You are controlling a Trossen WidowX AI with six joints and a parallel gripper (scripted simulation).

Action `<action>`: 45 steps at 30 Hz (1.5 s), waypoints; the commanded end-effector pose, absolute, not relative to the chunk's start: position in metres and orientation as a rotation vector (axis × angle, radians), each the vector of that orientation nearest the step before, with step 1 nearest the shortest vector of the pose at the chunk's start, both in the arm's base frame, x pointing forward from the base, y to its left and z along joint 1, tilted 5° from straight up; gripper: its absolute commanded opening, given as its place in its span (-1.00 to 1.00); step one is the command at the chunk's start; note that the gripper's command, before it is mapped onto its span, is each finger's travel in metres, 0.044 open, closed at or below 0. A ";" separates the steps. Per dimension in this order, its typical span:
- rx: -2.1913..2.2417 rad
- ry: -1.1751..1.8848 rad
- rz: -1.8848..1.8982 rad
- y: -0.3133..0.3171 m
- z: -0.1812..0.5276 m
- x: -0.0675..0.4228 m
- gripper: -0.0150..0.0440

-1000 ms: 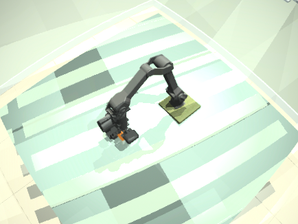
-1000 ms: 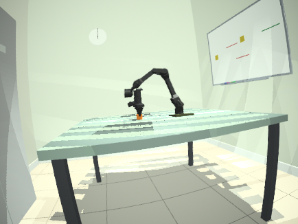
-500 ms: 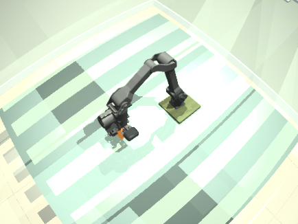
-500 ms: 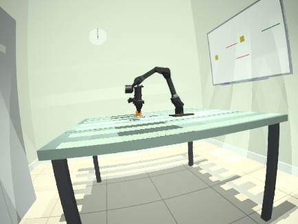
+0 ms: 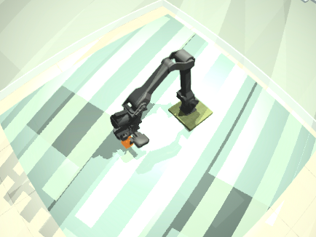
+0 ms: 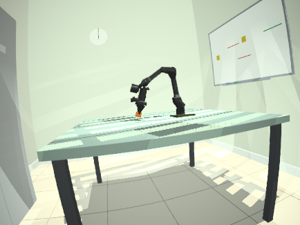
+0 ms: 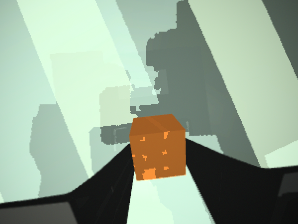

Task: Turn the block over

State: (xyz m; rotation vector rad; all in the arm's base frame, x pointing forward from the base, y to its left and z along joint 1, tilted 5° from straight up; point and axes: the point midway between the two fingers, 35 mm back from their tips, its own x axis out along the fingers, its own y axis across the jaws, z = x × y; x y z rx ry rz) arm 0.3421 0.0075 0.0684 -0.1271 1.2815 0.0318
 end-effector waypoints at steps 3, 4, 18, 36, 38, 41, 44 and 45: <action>-0.126 1.185 0.043 0.007 0.068 0.340 -0.49; -0.126 1.169 0.044 0.007 0.068 0.340 -0.49; -0.123 1.029 0.049 0.007 0.065 0.338 -0.49; -0.089 0.740 0.049 0.004 0.038 0.349 -0.49; -0.091 0.710 0.053 0.004 0.037 0.348 -0.49; -0.094 0.664 0.060 0.004 0.036 0.345 -0.49; -0.098 0.617 0.066 0.004 0.035 0.342 -0.49; -0.099 0.602 0.068 0.004 0.035 0.341 -0.49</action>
